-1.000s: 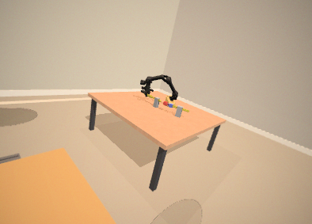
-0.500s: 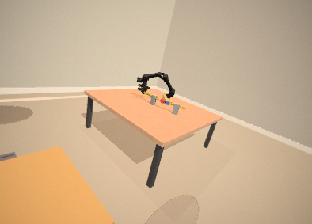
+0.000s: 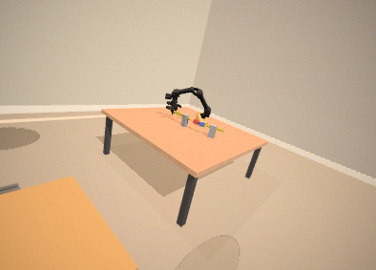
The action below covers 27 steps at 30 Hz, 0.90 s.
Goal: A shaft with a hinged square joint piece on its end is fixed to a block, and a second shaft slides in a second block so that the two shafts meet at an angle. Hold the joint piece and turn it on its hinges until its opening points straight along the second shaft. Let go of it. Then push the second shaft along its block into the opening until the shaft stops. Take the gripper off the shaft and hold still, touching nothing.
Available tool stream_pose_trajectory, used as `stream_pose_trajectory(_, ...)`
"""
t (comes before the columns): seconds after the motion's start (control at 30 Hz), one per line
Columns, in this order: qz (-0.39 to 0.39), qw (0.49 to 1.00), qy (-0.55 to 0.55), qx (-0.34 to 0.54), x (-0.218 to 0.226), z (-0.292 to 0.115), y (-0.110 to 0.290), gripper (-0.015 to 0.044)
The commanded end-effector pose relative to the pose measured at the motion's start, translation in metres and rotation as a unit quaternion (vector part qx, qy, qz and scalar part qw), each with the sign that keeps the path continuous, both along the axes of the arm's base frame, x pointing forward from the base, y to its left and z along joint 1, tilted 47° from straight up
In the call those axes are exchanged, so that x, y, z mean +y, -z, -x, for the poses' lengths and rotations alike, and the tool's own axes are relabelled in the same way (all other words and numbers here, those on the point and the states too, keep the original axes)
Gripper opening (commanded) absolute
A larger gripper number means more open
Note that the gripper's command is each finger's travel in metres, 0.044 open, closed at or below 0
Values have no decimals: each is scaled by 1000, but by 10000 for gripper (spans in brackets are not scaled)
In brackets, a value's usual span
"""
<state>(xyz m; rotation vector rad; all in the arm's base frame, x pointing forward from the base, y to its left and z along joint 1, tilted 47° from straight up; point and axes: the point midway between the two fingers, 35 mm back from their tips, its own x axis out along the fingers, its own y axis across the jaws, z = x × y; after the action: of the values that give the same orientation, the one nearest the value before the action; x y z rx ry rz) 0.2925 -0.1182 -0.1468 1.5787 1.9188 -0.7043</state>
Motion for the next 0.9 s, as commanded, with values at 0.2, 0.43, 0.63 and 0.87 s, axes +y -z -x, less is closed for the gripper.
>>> stream_pose_trajectory(0.2, 0, 1000, 0, 0, 0, 0, 0, 67)
stream_pose_trajectory(0.43, 0, 1000, 0, 0, 0, 0, 0, 67)
stream_pose_trajectory(0.63, 0, 1000, 0, 0, 0, 0, 0, 60)
stream_pose_trajectory(0.87, 0, 1000, 0, 0, 0, 0, 0, 0)
